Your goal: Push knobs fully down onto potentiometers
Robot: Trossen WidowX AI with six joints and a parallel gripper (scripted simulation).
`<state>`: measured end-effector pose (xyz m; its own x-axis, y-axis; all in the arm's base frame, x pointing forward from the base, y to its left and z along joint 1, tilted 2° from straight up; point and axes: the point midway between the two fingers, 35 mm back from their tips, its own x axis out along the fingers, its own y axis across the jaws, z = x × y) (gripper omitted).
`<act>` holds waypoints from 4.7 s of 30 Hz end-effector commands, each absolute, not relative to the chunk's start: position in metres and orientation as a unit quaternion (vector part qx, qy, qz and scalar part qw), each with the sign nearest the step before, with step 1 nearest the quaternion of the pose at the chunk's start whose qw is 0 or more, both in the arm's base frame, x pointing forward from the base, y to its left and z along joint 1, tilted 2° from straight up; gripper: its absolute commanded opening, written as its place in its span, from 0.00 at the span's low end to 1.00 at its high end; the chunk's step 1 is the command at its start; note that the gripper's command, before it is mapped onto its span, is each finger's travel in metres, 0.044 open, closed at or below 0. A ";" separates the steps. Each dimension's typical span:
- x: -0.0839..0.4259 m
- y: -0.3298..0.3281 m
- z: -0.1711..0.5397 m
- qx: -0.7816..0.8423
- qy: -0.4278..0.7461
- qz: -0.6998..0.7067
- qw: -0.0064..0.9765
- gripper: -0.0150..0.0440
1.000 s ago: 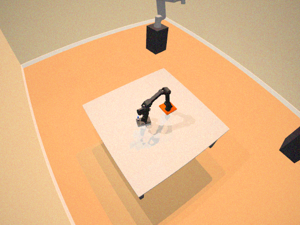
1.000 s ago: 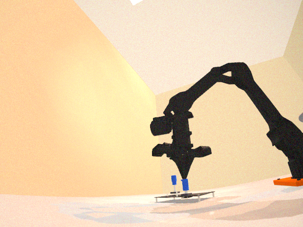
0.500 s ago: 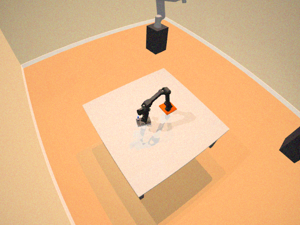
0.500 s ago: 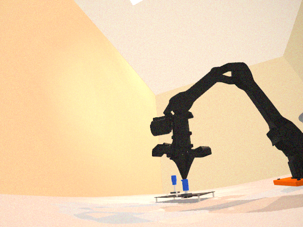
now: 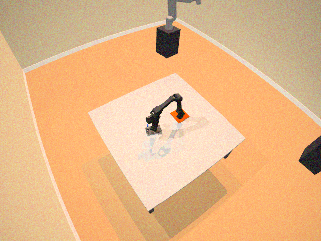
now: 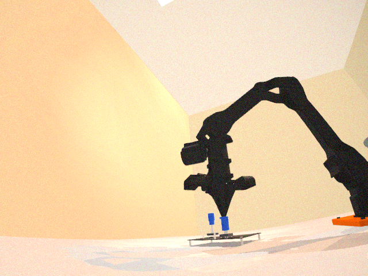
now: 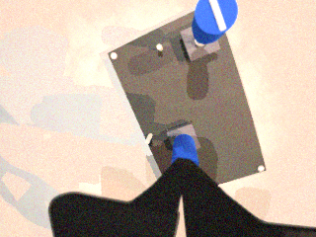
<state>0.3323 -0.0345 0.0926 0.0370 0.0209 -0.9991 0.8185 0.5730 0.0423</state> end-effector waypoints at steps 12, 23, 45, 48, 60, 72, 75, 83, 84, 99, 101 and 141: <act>0.332 -0.036 0.108 0.338 0.624 -0.319 0.629 0.25; 0.333 -0.035 0.107 0.338 0.624 -0.317 0.629 0.61; 0.344 -0.049 0.128 0.204 0.666 -0.158 0.700 0.25; 0.345 -0.051 0.130 0.167 0.674 -0.124 0.709 0.25; 0.352 -0.060 0.135 0.015 0.686 0.013 0.727 0.25; 0.358 -0.068 0.140 -0.137 0.671 0.153 0.712 0.25; 0.360 -0.070 0.141 -0.174 0.663 0.187 0.704 0.25; 0.364 -0.076 0.144 -0.269 0.633 0.275 0.672 0.25; 0.364 -0.077 0.145 -0.281 0.628 0.286 0.667 0.25; 0.370 -0.087 0.150 -0.440 0.539 0.437 0.570 0.25; 0.371 -0.089 0.151 -0.460 0.524 0.455 0.554 0.25; 0.379 -0.105 0.139 -0.631 0.320 0.622 0.336 0.25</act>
